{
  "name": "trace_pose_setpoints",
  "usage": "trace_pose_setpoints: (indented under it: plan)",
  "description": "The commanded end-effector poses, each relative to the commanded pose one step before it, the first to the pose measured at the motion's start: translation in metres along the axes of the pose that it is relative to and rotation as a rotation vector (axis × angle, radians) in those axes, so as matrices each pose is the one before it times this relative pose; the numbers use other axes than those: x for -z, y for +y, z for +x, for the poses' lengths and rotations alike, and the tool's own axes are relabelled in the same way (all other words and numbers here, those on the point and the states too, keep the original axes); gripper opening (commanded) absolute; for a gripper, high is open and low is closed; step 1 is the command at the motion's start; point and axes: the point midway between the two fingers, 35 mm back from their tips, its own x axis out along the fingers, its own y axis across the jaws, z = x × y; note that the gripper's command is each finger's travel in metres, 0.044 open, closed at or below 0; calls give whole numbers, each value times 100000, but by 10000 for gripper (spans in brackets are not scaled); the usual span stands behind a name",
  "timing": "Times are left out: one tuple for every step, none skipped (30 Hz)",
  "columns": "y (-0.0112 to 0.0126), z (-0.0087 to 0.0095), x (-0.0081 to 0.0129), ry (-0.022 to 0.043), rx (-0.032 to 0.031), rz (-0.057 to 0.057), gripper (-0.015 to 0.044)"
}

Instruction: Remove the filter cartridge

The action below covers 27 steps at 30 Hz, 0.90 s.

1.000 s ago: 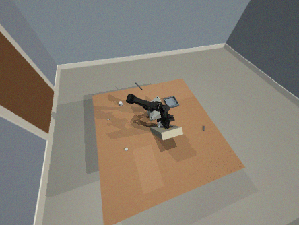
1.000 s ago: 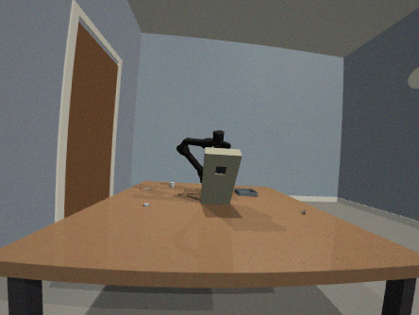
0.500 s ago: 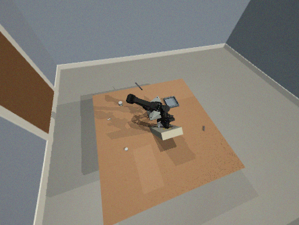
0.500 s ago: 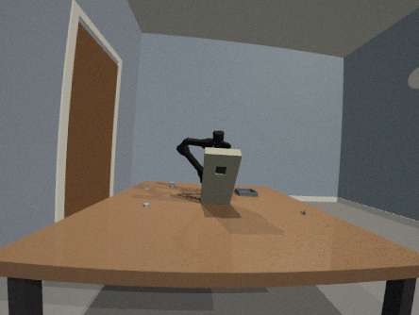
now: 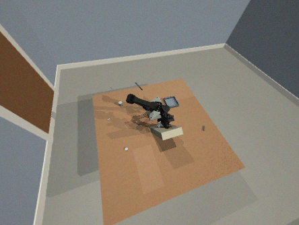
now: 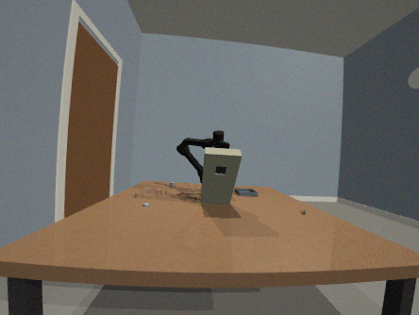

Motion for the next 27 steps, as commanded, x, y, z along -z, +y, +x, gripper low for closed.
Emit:
trace_pose_setpoints:
  plan:
    - [-10,466,30,-670,-246,14183,0]
    - [1,19,1,-13,-12,3437,0]
    - [1,19,1,-13,-12,3444,0]
    - [1,19,1,-12,-13,3444,0]
    - [1,13,1,-5,-6,3463,0]
    - [1,13,1,-5,-6,3464,0]
    - [0,13,1,-5,-6,3464,0]
    - [0,9,0,-2,-3,3475,0]
    - [0,9,0,-2,-3,3476,0]
    - [0,9,0,-2,-3,3476,0]
    - [0,8,0,-1,-1,3482,0]
    - [0,8,0,-1,-1,3482,0]
    - [0,8,0,-1,-1,3482,0]
    - [0,6,0,0,0,3486,0]
    - [0,6,0,0,0,3486,0]
    - [0,6,0,0,0,3486,0]
    - [0,5,0,0,0,3488,0]
    - [0,5,0,0,0,3488,0]
    - [0,5,0,0,0,3488,0]
    - [0,4,0,0,0,3489,0]
    - [0,4,0,0,0,3489,0]
    - [0,4,0,0,0,3489,0]
    - [0,3,0,0,0,3490,0]
    - [0,3,0,0,0,3490,0]
    - [0,3,0,0,0,3490,0]
    - [0,2,0,0,0,3490,0]
    - [0,2,0,0,0,3490,0]
